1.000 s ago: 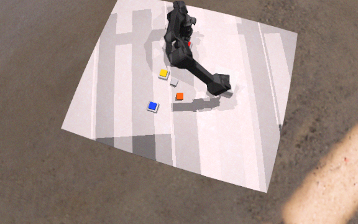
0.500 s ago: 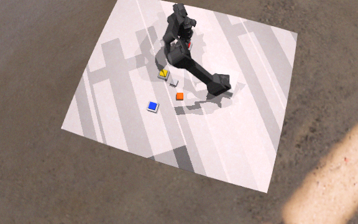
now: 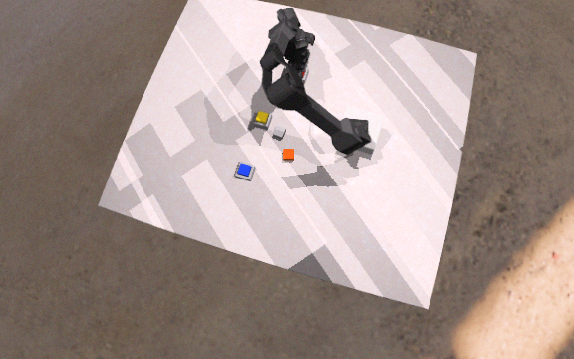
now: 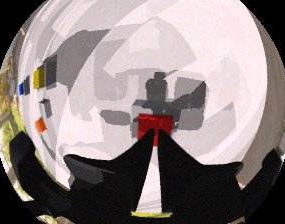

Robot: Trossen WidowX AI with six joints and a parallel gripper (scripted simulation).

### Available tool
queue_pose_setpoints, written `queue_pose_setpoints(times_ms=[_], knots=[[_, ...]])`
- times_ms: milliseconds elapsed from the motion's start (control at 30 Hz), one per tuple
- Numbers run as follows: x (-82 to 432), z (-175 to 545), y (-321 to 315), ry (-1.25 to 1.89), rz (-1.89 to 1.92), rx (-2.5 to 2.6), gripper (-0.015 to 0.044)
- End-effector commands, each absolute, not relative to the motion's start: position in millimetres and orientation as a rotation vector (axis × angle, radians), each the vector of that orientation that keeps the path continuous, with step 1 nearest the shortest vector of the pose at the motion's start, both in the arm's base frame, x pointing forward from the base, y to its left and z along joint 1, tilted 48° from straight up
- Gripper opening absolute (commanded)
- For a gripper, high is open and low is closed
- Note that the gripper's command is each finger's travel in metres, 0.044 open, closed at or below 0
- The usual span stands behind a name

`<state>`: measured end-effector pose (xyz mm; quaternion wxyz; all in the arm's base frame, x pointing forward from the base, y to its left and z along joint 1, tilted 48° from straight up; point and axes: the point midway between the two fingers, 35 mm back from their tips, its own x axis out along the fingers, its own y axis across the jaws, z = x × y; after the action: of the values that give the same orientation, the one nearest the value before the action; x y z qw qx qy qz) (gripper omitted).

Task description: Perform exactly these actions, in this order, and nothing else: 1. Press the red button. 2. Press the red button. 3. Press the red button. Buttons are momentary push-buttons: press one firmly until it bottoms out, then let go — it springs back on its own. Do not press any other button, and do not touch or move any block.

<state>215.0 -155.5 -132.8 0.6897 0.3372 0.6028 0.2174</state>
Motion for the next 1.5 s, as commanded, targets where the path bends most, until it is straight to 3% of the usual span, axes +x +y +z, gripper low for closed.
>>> queue_pose_setpoints(times_ms=[0, 533, 733, 1000, 1300, 1467], knots=[[215, -133, -154, 1.348, 0.486, 0.763, 0.002], [209, -111, -177, 1.349, 0.485, 0.762, 0.002], [249, -42, -160, 1.362, 0.454, 0.75, 0.0177], [286, 81, -87, 1.359, 0.44, 0.747, 0.0387], [253, 199, 20, 1.348, 0.492, 0.775, 0.04], [247, 206, 28, 1.348, 0.498, 0.779, 0.04]])
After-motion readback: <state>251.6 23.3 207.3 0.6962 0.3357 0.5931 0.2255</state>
